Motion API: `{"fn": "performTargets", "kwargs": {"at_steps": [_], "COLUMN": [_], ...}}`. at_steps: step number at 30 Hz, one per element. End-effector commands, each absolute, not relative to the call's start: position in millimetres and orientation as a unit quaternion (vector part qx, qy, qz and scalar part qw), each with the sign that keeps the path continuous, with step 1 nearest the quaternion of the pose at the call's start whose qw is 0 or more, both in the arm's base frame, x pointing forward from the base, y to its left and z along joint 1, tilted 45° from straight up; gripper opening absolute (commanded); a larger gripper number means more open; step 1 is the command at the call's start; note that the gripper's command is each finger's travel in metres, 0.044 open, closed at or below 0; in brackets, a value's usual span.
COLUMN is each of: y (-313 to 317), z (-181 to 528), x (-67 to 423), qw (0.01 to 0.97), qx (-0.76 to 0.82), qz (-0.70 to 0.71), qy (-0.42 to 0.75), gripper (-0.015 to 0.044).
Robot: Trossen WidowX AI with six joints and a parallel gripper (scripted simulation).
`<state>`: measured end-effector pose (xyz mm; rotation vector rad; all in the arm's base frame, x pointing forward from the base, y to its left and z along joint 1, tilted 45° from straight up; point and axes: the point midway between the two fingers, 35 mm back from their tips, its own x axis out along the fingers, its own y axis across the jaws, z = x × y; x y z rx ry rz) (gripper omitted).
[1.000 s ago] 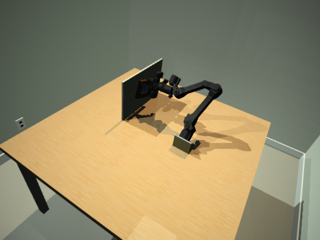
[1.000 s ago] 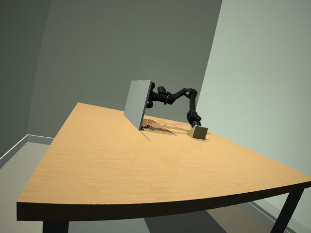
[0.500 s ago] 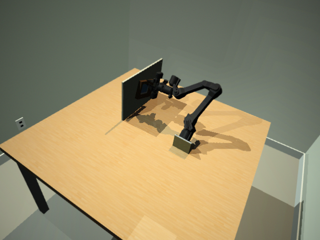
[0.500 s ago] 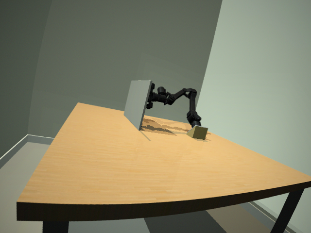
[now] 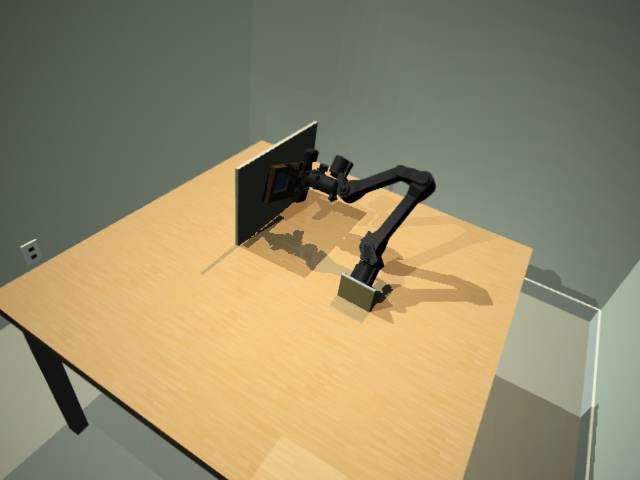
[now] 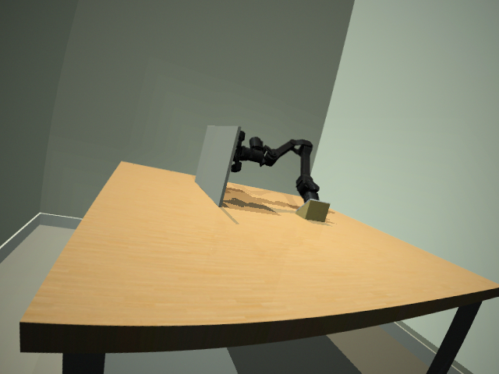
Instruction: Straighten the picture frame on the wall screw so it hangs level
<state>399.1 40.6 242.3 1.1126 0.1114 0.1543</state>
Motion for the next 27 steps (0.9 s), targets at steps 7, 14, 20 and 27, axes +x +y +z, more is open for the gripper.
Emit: {"fn": "performTargets", "kwargs": {"at_steps": [7,14,20,27], "y": [40.4,40.4,40.4,40.5], "z": [241.8,241.8,241.9,241.9], "x": [399.1,399.1,399.1,399.0], "qw": [0.846,0.860,0.868,0.875], "qx": [0.525,0.503,0.489,0.475], "qz": [0.073,0.075,0.075,0.076], "qy": [0.053,0.050,0.049,0.048], "gripper": [0.0000,0.0000,0.0000,0.0000]}}
